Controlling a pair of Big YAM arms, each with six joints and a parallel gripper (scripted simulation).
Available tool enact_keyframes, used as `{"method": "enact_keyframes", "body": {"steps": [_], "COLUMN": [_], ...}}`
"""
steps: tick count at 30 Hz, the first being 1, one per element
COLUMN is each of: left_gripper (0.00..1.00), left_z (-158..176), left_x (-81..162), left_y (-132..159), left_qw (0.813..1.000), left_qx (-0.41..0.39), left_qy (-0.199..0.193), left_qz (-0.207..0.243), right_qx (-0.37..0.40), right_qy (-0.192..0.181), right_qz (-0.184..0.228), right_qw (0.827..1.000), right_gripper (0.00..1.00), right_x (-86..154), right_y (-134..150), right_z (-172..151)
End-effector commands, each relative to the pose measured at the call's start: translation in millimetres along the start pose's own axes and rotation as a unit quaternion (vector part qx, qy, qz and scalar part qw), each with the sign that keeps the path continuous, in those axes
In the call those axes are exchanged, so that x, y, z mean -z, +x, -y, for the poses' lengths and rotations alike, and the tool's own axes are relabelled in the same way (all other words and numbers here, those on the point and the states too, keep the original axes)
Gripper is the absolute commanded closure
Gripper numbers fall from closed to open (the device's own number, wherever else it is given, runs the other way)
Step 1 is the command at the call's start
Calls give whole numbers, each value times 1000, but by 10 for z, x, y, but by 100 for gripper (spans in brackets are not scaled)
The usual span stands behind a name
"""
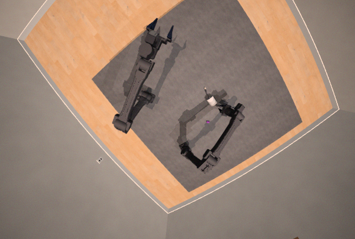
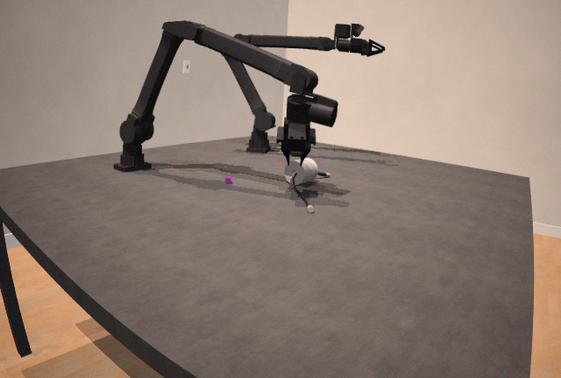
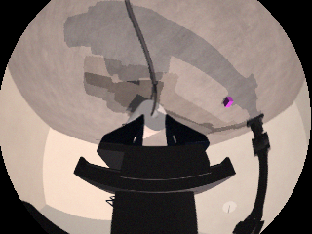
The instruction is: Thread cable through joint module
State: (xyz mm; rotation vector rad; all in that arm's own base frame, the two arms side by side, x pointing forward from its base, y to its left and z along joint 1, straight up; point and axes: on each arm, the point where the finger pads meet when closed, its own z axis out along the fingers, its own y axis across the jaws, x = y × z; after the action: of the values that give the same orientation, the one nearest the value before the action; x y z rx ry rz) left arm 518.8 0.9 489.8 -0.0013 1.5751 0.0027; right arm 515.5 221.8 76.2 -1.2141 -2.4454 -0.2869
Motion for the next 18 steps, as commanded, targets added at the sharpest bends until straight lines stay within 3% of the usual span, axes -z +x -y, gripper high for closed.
{"method": "enact_keyframes", "body": {"steps": [1,4,5,11,13,14,15,18], "left_gripper": [4,4,4,4,4,4,4,4], "left_z": [-13,-13,-13,-13,-13,-12,-11,-7], "left_x": [-31,-31,-31,-31,-31,-31,-31,-32], "left_y": [-119,-119,-119,-119,-119,-123,-124,-132], "left_qw": [1000,1000,1000,1000,1000,1000,1000,1000], "left_qx": [1,1,1,1,1,1,1,1], "left_qy": [-2,-2,-2,-2,-2,-2,-2,-1], "left_qz": [13,13,13,13,13,14,14,14], "right_qx": [20,13,19,17,18,21,21,46], "right_qy": [-9,-13,-6,-1,-6,-39,-32,-50], "right_qz": [6,7,5,4,5,19,17,29], "right_qw": [1000,1000,1000,1000,1000,999,999,997], "right_gripper": [68,68,68,68,68,68,68,68], "right_x": [69,112,19,-28,7,330,262,365], "right_y": [98,54,87,63,66,-30,-40,-62], "right_z": [-78,-95,-68,-52,-86,-122,-44,-76]}}
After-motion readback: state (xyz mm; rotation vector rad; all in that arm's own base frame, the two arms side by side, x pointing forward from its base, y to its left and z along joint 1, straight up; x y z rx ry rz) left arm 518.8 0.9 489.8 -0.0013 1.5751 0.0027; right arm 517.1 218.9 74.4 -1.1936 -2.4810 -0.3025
